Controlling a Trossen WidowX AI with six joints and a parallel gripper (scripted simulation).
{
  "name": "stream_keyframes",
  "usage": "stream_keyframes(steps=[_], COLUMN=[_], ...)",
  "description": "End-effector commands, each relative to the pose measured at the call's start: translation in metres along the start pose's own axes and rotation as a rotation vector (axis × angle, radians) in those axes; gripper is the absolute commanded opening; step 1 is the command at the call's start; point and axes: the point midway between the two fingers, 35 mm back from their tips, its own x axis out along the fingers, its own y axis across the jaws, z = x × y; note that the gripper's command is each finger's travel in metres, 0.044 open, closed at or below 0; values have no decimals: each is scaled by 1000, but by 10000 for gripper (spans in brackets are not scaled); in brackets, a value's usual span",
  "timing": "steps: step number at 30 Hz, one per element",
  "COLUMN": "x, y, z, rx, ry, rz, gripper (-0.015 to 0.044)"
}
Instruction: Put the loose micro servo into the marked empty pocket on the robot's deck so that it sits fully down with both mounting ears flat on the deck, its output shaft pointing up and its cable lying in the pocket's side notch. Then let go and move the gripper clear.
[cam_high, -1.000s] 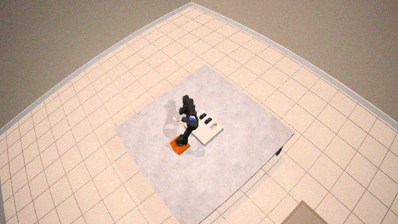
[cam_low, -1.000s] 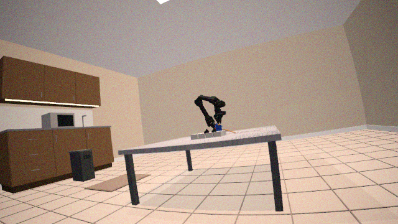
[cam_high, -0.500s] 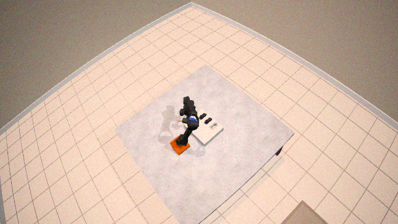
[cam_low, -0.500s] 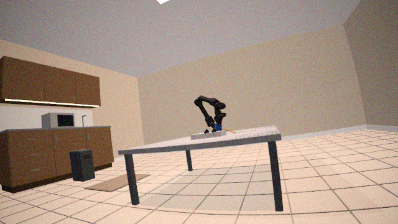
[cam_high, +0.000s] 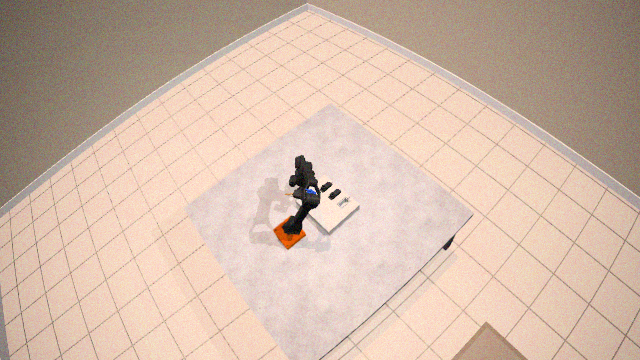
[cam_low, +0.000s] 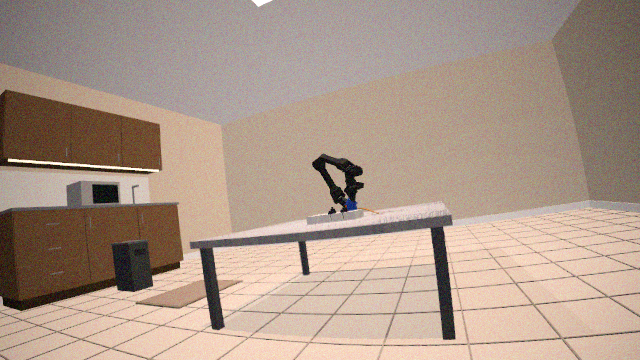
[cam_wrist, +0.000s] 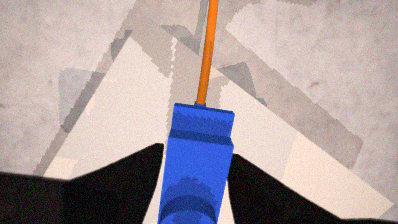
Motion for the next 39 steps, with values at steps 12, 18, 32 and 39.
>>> stream_keyframes(steps=[12,18,32,39], x=[-25,-30,-30,-30], y=[3,7,0,-22], z=[-2,-4,-6,-6], rx=[-6,-7,-6,-5], ry=[3,3,3,3], rz=[-1,-1,-2,-3], gripper=[0,0,0,0])
